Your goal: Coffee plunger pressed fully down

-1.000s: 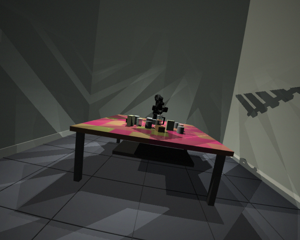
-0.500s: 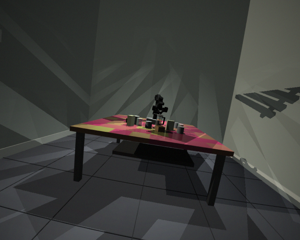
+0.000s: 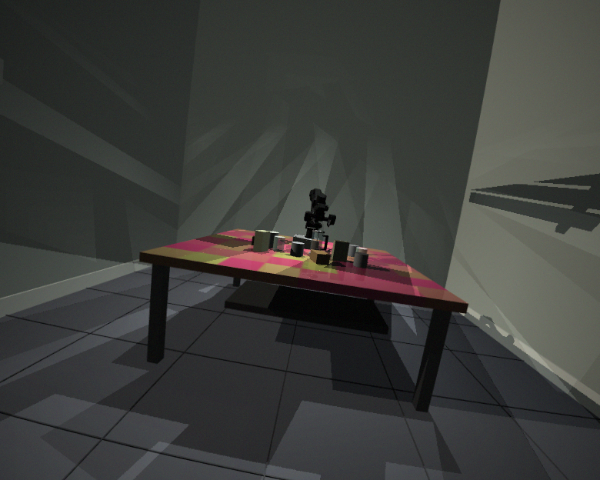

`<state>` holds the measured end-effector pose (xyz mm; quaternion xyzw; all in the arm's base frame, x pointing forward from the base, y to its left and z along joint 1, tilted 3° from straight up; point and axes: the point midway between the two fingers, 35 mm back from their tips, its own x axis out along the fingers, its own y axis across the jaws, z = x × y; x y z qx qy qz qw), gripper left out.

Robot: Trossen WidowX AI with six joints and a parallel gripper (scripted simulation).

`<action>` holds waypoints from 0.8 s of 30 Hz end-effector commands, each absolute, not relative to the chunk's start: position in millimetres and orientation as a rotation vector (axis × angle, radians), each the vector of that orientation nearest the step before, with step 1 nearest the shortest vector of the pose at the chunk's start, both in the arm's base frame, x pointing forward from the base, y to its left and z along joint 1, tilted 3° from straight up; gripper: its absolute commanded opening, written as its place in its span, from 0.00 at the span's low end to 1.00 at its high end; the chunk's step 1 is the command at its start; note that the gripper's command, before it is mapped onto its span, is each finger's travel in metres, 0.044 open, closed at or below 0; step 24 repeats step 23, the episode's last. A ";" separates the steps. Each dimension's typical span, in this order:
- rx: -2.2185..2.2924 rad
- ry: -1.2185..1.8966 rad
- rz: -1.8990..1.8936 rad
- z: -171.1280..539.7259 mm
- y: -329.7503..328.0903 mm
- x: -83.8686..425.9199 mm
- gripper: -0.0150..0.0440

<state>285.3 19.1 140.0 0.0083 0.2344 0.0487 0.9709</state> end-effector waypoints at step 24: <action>0.023 0.505 0.093 212.9 10.2 243.1 1.00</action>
